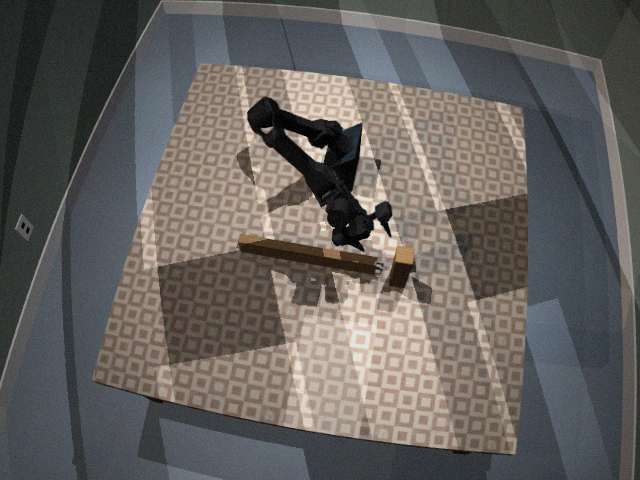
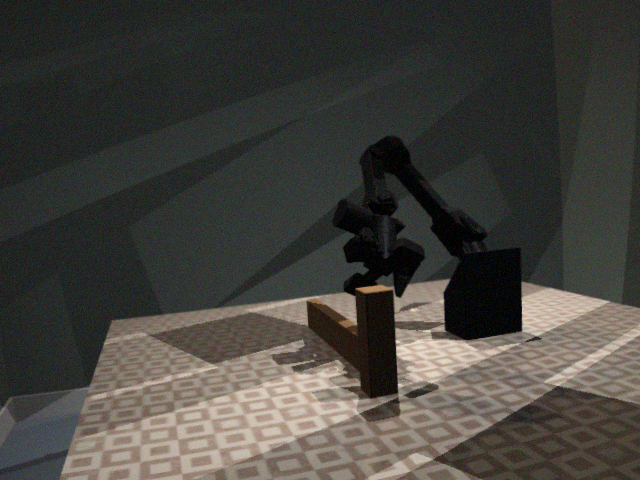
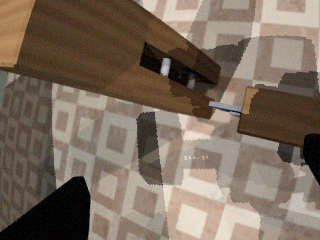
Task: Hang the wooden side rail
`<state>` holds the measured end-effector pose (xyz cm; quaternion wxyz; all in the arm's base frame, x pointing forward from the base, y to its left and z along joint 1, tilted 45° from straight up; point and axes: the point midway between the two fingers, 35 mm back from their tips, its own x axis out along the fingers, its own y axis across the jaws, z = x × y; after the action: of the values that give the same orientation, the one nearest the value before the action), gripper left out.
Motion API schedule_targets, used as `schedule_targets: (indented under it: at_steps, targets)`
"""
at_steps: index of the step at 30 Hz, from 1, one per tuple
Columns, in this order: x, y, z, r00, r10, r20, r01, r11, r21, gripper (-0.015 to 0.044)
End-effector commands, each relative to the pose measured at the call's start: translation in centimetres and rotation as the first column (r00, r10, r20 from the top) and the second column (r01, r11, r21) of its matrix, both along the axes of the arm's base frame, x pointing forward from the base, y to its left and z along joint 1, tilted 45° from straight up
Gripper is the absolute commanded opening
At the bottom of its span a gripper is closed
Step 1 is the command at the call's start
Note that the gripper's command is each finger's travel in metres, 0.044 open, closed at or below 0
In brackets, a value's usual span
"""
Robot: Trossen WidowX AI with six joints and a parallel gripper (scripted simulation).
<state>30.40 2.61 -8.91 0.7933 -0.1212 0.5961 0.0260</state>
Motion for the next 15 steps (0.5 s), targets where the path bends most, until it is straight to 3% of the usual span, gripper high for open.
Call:
schedule_targets:
  at_steps: [1,7,15]
  targets:
    - [0.5,-0.2,0.5,0.971,0.241,-0.005,-0.241,0.97,-0.026,0.044]
    - [1.1,-0.6,1.2,0.847,0.531,-0.016,-0.53,0.844,-0.079,0.044]
    - [1.7,-1.3,2.1,0.587,0.809,-0.039,-0.802,0.574,-0.164,0.044]
